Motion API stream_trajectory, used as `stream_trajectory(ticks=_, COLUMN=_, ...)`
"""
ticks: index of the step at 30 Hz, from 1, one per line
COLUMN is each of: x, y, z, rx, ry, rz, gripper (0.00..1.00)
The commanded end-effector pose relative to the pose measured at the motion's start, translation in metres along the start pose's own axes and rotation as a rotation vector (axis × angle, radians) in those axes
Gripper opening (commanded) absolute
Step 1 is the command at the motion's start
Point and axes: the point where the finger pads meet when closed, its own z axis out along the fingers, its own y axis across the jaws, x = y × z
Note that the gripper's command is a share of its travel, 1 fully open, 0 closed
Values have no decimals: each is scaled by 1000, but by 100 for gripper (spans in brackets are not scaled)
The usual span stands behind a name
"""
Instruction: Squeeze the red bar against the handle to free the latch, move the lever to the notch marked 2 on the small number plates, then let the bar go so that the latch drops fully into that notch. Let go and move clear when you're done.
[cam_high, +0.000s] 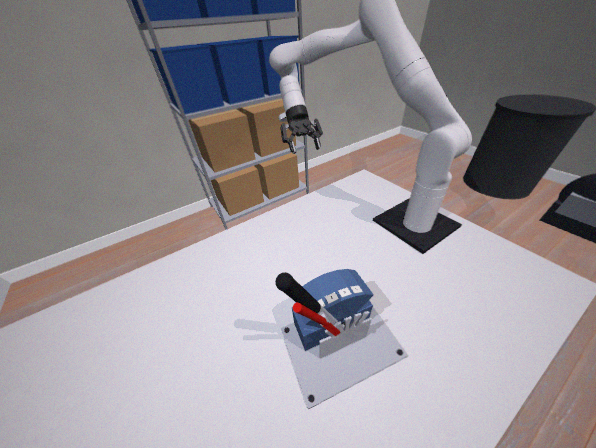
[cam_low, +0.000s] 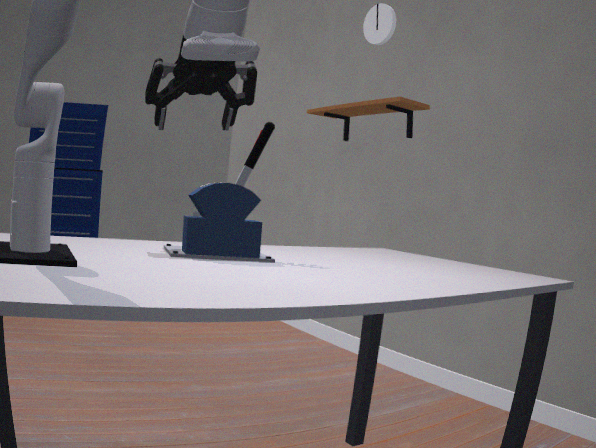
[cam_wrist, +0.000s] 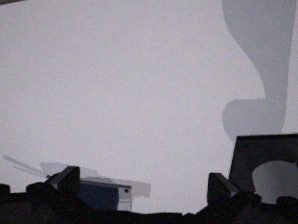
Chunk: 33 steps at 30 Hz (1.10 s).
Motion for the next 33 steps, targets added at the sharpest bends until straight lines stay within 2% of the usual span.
stream_trajectory(ticks=1, x=-16, y=-40, z=11, rx=-98, ry=38, rz=-127, gripper=100)
stream_trajectory(ticks=3, x=-16, y=-40, z=11, rx=-98, ry=38, rz=-127, gripper=100)
stream_trajectory(ticks=8, x=-42, y=-93, z=25, rx=-214, ry=118, rz=-295, gripper=100)
stream_trajectory(ticks=9, x=-45, y=-95, z=26, rx=-207, ry=108, rz=-297, gripper=100)
stream_trajectory(ticks=11, x=-57, y=-116, z=33, rx=-257, ry=147, rz=-368, gripper=100)
stream_trajectory(ticks=12, x=-59, y=-117, z=34, rx=-253, ry=140, rz=-370, gripper=100)
stream_trajectory(ticks=14, x=-75, y=-140, z=43, rx=-298, ry=175, rz=-444, gripper=100)
stream_trajectory(ticks=15, x=-75, y=-140, z=43, rx=-297, ry=173, rz=-444, gripper=100)
stream_trajectory(ticks=17, x=-94, y=-162, z=53, rx=-339, ry=206, rz=-520, gripper=100)
stream_trajectory(ticks=20, x=-94, y=-162, z=53, rx=-339, ry=206, rz=-520, gripper=100)
stream_trajectory(ticks=23, x=-126, y=-194, z=71, rx=-396, ry=255, rz=-634, gripper=100)
stream_trajectory(ticks=24, x=-126, y=-194, z=71, rx=-396, ry=255, rz=-634, gripper=100)
stream_trajectory(ticks=26, x=-150, y=-213, z=84, rx=-430, ry=286, rz=-710, gripper=100)
stream_trajectory(ticks=27, x=-150, y=-213, z=84, rx=-430, ry=286, rz=-710, gripper=100)
stream_trajectory(ticks=29, x=-176, y=-231, z=97, rx=-461, ry=316, rz=-784, gripper=100)
stream_trajectory(ticks=32, x=-190, y=-239, z=105, rx=-475, ry=330, rz=-821, gripper=100)
stream_trajectory(ticks=33, x=-203, y=-246, z=112, rx=-488, ry=343, rz=-857, gripper=100)
